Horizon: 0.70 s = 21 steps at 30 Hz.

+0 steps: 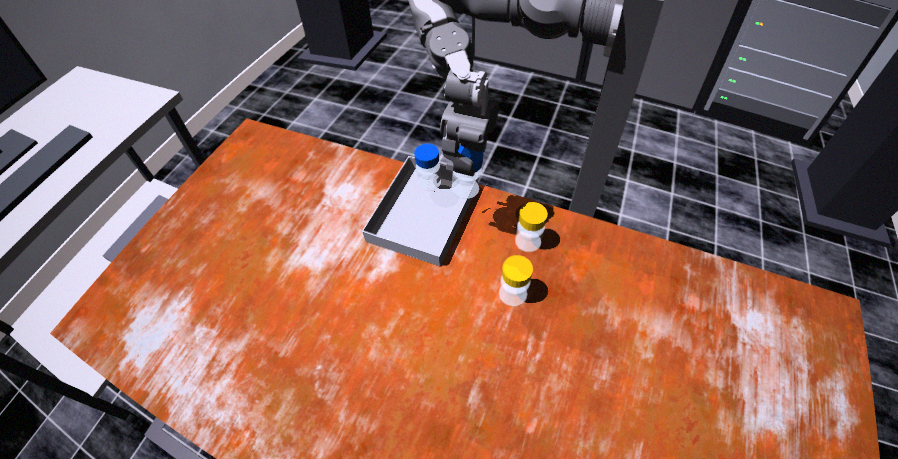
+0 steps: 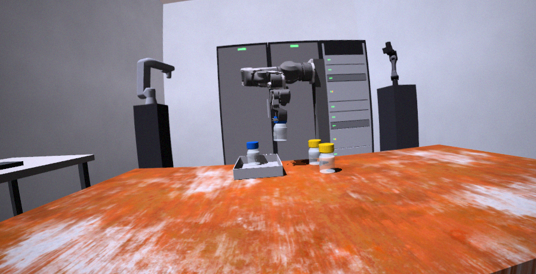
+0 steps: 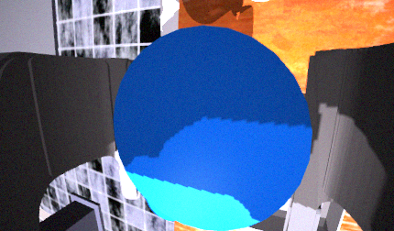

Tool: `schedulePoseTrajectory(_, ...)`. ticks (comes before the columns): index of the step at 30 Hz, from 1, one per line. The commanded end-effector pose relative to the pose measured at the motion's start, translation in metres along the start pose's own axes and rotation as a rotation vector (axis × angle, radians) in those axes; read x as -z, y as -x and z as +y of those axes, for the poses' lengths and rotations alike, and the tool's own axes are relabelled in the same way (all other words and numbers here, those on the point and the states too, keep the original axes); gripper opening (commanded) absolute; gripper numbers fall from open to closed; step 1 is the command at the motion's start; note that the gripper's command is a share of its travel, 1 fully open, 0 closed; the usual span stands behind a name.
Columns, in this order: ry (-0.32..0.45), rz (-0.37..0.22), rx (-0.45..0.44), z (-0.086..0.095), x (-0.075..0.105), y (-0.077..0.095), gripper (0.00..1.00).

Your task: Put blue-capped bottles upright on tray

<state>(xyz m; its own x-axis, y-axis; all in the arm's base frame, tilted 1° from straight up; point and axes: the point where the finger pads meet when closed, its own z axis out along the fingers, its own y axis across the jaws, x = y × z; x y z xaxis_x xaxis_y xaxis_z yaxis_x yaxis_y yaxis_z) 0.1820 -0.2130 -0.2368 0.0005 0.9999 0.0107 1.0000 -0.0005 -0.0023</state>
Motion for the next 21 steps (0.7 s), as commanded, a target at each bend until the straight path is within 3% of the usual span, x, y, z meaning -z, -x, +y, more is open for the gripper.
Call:
schedulePoseTrajectory(1,0.007,-0.001,-0.016,0.001,0.001,0.001,0.0)
schedulePoseTrajectory(12,0.003,0.0,-0.015,-0.003,-0.001,0.002,0.0)
schedulePoseTrajectory(21,0.004,0.0,-0.017,-0.019,-0.01,0.014,0.0)
